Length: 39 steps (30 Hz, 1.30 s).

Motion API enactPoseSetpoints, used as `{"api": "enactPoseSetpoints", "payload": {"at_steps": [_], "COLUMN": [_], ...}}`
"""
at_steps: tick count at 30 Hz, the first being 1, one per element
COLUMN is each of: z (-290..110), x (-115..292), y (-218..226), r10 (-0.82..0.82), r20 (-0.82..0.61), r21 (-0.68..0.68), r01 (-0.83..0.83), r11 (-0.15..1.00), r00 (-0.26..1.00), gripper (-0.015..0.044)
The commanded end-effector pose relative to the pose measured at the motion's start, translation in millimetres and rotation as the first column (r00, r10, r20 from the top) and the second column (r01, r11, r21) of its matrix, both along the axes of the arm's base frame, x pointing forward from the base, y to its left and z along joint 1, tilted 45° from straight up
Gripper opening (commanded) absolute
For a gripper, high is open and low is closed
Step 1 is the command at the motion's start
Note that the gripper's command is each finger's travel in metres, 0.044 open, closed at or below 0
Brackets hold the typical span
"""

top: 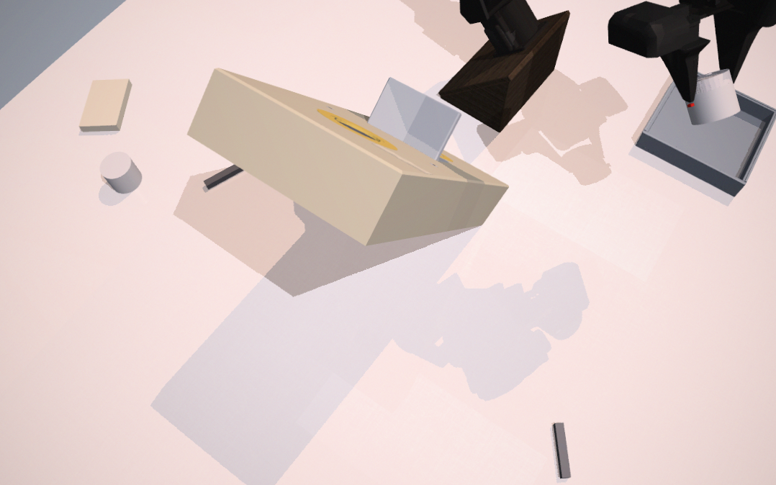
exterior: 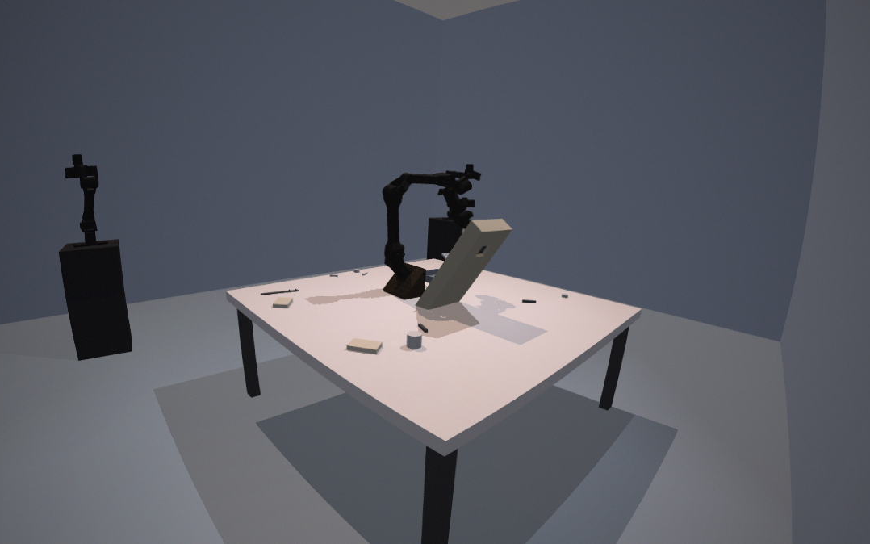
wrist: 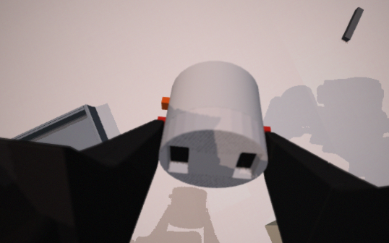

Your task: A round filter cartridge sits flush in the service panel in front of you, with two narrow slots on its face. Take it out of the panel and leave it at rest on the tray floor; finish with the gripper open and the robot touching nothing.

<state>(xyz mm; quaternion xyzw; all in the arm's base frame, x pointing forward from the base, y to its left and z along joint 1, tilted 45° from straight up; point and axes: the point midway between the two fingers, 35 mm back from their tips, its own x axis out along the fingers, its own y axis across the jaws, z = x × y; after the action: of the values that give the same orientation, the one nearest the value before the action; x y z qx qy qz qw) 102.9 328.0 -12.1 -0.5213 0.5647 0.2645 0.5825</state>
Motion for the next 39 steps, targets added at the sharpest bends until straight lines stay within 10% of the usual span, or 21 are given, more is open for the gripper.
{"api": "enactPoseSetpoints", "payload": {"at_steps": [1, 39], "z": [-9, -121], "x": [-13, -189], "y": [4, -94], "r10": [0.075, 0.503], "r20": [-0.057, -0.482], "r21": [0.011, 0.144], "r01": [-0.074, -0.502], "r11": [0.997, 0.853], "r00": [0.996, 0.717], "gripper": [0.0, 0.0]}}
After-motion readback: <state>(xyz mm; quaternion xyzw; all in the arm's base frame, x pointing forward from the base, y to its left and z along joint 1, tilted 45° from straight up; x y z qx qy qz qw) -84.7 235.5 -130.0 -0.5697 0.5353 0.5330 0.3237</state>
